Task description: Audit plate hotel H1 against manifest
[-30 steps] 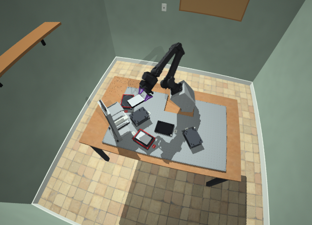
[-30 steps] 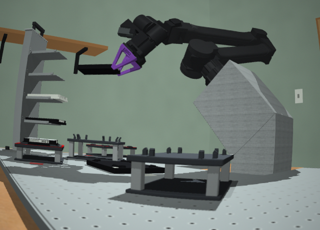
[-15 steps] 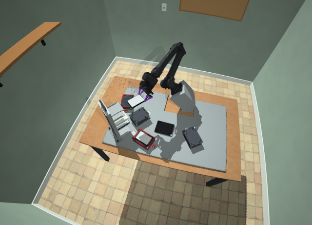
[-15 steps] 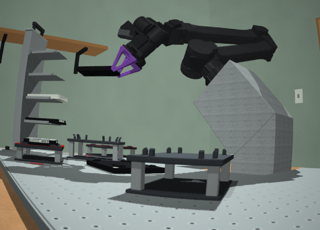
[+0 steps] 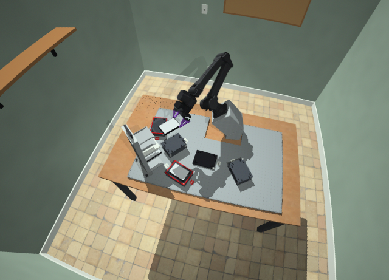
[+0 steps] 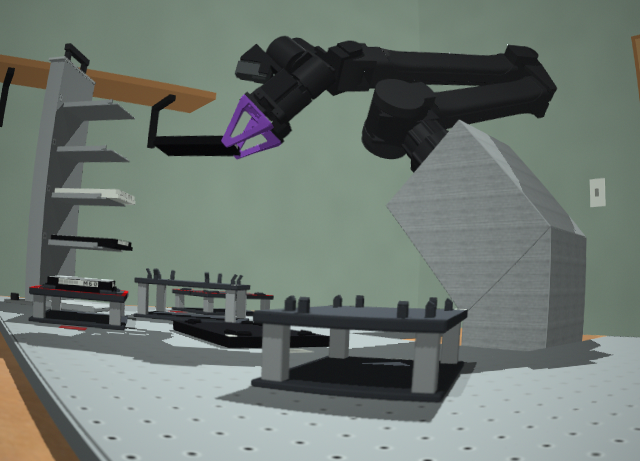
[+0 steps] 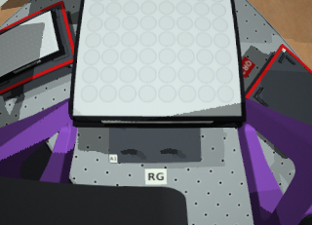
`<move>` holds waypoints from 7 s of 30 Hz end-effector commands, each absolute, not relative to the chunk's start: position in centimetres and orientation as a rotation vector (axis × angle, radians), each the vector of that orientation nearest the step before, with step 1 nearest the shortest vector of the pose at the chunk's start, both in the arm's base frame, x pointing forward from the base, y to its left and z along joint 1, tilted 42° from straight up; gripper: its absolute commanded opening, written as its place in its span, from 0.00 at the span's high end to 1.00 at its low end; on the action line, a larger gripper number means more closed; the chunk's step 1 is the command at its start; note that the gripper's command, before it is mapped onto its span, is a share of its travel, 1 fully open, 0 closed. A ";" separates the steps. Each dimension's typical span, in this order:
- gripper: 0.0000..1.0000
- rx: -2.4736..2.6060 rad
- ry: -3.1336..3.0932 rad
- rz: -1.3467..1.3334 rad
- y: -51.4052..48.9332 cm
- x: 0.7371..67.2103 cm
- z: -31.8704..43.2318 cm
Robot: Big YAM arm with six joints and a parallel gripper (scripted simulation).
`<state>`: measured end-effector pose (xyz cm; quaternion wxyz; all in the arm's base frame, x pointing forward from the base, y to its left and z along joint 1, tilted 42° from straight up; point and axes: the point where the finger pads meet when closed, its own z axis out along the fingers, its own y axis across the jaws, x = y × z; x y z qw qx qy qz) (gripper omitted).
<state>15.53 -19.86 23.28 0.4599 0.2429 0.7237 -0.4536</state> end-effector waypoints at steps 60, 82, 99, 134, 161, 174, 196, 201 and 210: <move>0.14 0.569 1.770 -1.122 -21.5 15.9 21.5; 0.14 0.585 1.777 -1.133 -22.5 15.5 20.5; 0.14 0.585 1.777 -1.134 -23.0 15.5 20.0; 0.14 0.583 1.778 -1.135 -24.0 15.5 18.8; 0.14 0.578 1.779 -1.132 -24.7 15.6 17.9; 0.14 0.580 1.780 -1.134 -25.2 15.5 17.4; 0.14 0.575 1.780 -1.131 -25.7 15.6 16.7; 0.14 0.580 1.781 -1.135 -26.0 15.4 16.4; 0.14 0.576 1.782 -1.131 -26.2 15.5 16.1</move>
